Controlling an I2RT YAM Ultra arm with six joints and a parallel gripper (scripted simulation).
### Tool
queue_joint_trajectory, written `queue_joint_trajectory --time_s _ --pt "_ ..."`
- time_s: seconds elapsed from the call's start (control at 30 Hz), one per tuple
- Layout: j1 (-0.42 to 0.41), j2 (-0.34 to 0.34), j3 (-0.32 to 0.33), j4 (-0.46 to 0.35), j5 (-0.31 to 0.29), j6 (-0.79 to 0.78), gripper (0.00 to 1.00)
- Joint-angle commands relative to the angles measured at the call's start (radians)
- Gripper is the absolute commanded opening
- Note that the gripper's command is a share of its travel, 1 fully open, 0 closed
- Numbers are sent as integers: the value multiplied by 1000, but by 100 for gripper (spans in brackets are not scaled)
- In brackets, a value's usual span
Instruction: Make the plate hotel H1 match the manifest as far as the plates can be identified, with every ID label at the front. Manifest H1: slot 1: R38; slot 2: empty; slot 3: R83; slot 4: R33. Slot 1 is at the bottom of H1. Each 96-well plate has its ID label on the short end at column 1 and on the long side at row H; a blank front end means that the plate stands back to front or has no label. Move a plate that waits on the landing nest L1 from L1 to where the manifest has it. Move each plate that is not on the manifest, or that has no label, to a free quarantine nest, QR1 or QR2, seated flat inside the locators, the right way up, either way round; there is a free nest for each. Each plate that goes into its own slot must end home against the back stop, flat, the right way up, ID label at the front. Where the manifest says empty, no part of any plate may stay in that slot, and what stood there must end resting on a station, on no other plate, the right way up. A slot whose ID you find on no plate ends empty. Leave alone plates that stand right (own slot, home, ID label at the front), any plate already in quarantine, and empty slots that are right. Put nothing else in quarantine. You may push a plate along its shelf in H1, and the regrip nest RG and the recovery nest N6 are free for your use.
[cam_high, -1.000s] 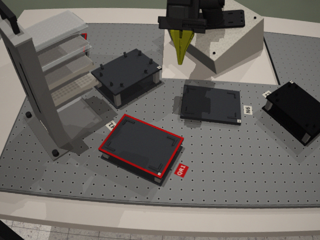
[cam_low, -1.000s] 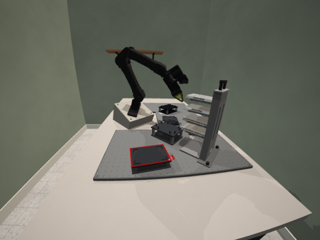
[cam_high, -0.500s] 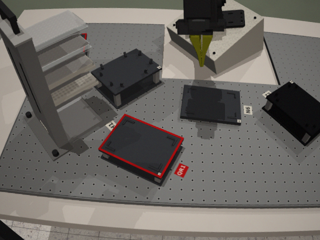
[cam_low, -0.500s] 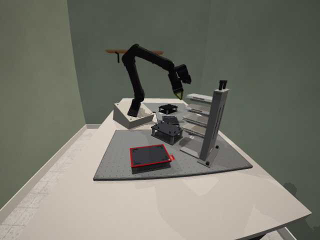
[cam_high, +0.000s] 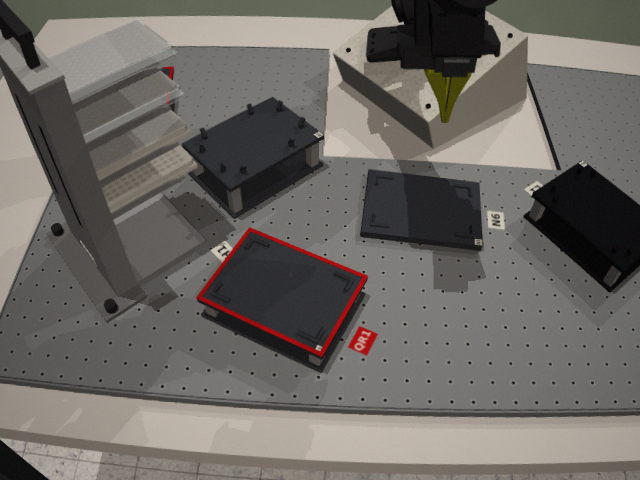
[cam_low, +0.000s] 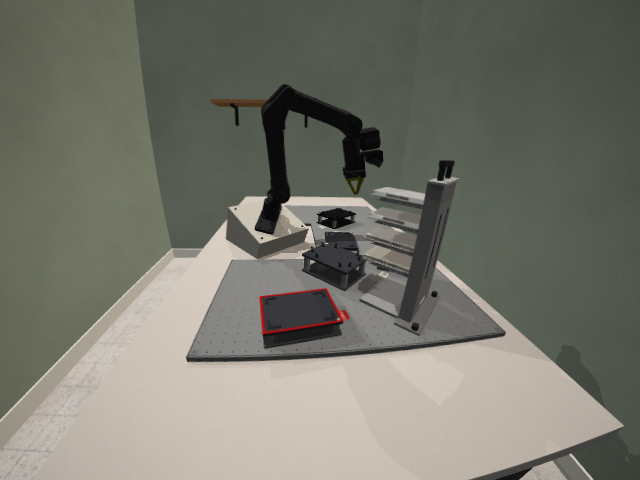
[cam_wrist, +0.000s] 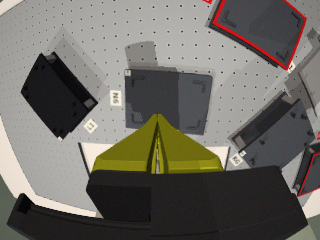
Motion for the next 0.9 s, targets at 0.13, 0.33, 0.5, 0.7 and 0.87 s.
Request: queue_joint_trajectory --time_s 0.13,0.33,0.5,0.7,0.87 --pt "94 81 115 -194 64 110 0" --pt "173 136 183 -295 95 186 0" --pt "221 174 253 -383 112 232 0" --pt "238 178 301 -432 113 253 0" --pt "201 140 308 -444 111 226 0"
